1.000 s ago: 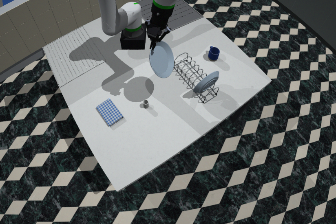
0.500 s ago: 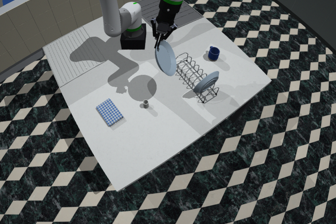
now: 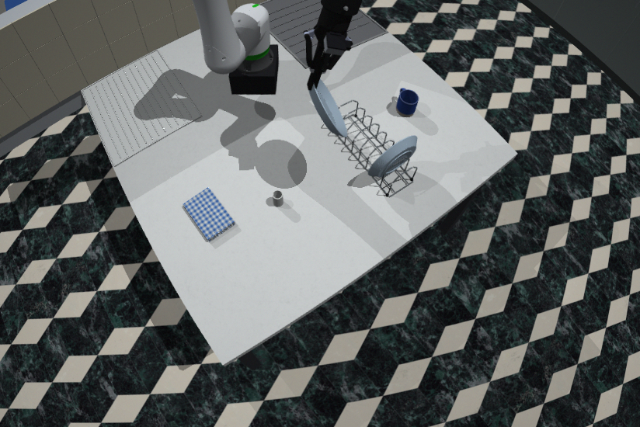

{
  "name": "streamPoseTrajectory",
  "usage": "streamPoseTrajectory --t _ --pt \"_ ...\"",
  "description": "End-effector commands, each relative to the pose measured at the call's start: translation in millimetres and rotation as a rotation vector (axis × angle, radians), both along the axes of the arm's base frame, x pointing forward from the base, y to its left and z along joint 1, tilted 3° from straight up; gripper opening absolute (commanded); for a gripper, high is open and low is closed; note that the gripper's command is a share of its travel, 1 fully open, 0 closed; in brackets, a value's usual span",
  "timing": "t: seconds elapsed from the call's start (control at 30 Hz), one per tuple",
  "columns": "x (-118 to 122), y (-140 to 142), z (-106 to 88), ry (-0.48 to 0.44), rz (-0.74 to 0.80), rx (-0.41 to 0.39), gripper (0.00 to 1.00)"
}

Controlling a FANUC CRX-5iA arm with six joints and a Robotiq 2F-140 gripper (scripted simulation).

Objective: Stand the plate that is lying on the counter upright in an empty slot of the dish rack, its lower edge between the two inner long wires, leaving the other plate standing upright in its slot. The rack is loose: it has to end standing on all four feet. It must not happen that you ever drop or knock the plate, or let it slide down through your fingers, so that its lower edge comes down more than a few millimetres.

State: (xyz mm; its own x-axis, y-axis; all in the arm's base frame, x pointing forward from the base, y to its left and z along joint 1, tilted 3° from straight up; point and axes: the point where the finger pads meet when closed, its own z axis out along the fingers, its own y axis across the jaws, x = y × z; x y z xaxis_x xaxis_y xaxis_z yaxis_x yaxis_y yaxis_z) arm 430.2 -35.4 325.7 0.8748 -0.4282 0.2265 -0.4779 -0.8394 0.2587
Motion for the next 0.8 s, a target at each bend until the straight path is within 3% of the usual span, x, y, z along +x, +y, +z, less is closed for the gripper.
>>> streamPoseTrajectory --t 0.0,0.13,0.2,0.7,0.77 --pt "5.7 13.8 2.3 -0.011 0.135 -0.052 0.10" --pt "11.6 28.7 4.2 -0.018 0.276 -0.106 0.10" --pt "11.6 28.7 4.2 -0.018 0.276 -0.106 0.10" --pt "38.4 97.4 12.7 -0.051 0.923 -0.351 0.10" --pt "38.4 97.4 12.7 -0.051 0.923 -0.351 0.10"
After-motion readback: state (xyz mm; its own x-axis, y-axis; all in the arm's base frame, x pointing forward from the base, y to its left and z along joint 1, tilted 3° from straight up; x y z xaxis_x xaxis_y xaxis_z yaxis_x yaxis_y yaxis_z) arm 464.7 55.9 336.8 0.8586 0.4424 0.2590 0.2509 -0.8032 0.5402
